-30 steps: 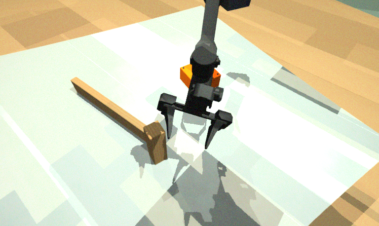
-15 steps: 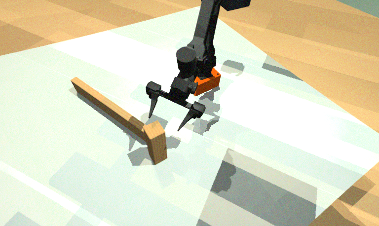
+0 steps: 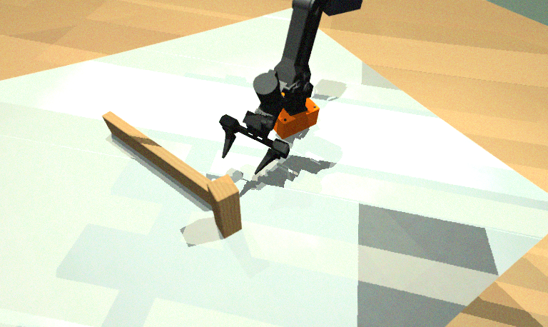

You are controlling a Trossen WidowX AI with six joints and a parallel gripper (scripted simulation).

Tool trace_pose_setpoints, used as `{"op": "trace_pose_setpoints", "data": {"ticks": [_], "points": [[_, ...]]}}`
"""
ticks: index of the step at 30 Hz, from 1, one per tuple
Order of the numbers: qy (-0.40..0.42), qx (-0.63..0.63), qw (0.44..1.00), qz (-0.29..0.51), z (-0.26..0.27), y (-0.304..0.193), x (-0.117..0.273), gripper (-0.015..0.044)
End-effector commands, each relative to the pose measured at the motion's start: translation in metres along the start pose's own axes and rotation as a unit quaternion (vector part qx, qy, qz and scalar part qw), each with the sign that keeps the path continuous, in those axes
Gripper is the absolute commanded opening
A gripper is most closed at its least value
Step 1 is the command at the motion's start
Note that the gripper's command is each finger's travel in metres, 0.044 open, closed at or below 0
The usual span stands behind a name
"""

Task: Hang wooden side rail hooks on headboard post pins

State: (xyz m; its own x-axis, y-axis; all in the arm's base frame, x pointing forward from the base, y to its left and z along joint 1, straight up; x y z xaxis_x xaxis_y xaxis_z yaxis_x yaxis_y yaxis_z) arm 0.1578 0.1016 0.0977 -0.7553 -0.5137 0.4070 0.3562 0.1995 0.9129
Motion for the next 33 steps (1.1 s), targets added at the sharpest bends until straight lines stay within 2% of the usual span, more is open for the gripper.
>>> {"op": "trace_pose_setpoints", "data": {"ticks": [1,19,33], "points": [[-0.001,-0.011,1.0,0.004,-0.002,-0.008,0.005,0.044],[0.0,-0.008,1.0,0.007,-0.002,-0.007,0.004,0.044],[0.119,0.117,0.978,0.129,-0.048,0.039,-0.034,0.044]]}}
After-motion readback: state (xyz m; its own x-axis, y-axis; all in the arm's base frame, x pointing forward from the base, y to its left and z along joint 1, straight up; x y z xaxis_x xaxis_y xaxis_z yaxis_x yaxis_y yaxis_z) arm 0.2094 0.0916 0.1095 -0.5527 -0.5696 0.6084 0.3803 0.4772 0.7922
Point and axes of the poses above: the point midway between the two fingers, 35 mm back from their tips, its own x axis back along the fingers, its own z axis across the jaws, y = z × x, the point moved 10 cm from there along x, back along the fingers, and after that the axes turned 8 degrees about -x, right-handed, at the moved point
